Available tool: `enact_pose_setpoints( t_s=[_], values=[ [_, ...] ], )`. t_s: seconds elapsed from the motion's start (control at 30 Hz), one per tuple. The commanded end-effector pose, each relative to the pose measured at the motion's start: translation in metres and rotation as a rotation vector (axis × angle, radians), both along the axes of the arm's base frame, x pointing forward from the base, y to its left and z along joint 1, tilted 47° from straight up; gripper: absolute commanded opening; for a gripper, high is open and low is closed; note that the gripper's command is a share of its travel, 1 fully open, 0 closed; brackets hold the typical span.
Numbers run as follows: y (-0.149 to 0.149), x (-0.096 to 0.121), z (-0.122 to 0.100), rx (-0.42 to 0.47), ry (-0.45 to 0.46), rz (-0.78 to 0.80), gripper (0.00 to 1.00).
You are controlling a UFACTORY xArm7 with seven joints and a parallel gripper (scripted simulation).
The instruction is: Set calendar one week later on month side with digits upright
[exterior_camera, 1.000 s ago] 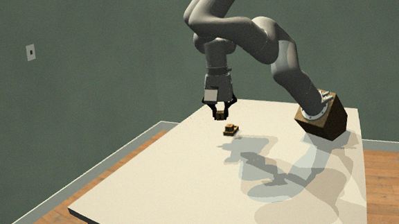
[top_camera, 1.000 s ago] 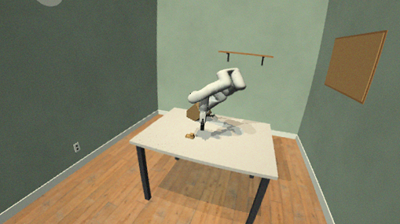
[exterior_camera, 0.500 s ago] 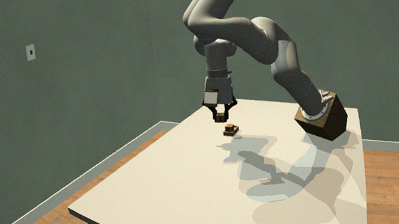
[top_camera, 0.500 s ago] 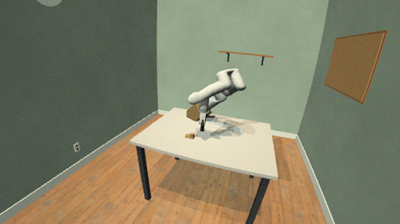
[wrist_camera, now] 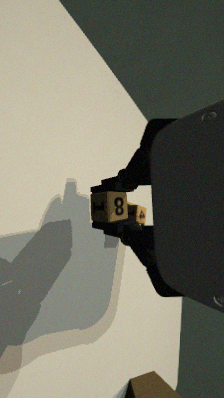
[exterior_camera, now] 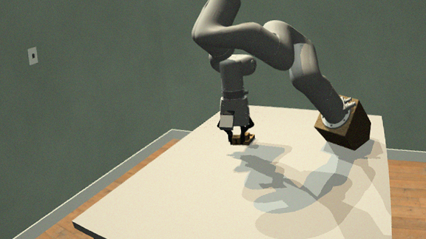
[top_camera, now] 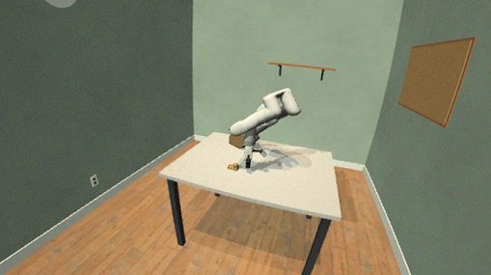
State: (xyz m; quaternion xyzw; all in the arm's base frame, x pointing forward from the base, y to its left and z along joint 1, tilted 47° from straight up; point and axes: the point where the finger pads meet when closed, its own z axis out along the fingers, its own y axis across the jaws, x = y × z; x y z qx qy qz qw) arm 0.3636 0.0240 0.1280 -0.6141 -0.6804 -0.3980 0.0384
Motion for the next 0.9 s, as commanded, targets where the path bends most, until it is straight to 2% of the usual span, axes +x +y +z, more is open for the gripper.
enact_pose_setpoints(
  t_s=[0.0, 0.27, 0.87],
  values=[
    [0.006, 0.007, -0.007, 0.001, -0.007, -0.003, 0.27],
    [0.016, 0.015, -0.019, 0.001, -0.007, -0.003, 0.27],
    [0.017, 0.016, -0.020, 0.001, -0.007, -0.003, 0.27]
  ],
)
